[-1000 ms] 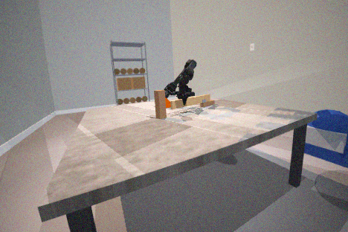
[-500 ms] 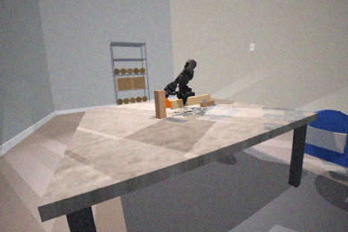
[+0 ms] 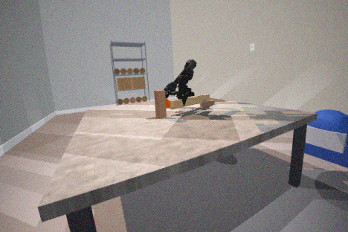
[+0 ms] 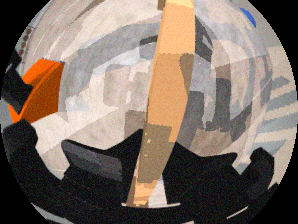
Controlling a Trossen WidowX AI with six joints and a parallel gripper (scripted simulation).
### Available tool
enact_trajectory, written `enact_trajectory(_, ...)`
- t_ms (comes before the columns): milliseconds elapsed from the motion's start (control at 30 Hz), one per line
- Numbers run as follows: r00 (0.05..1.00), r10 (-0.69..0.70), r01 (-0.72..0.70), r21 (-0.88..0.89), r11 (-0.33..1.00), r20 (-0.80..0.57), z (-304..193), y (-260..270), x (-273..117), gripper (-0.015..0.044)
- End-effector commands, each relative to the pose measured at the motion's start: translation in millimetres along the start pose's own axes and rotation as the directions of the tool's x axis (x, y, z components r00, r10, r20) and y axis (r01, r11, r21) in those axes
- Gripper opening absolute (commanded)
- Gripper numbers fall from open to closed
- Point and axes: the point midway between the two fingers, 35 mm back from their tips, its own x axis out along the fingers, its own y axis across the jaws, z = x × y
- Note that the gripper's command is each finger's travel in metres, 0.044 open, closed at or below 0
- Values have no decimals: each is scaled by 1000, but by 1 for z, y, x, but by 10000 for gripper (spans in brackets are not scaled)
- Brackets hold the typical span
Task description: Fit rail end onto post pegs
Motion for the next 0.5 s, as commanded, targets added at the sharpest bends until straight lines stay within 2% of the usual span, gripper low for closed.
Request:
enact_trajectory(0, 1000, -6, 6, -1, 1000, -1, -3, -1, -1, 0)
enact_trajectory(467, 1000, -6, 6, -1, 1000, -2, -7, -1, -2, 0)
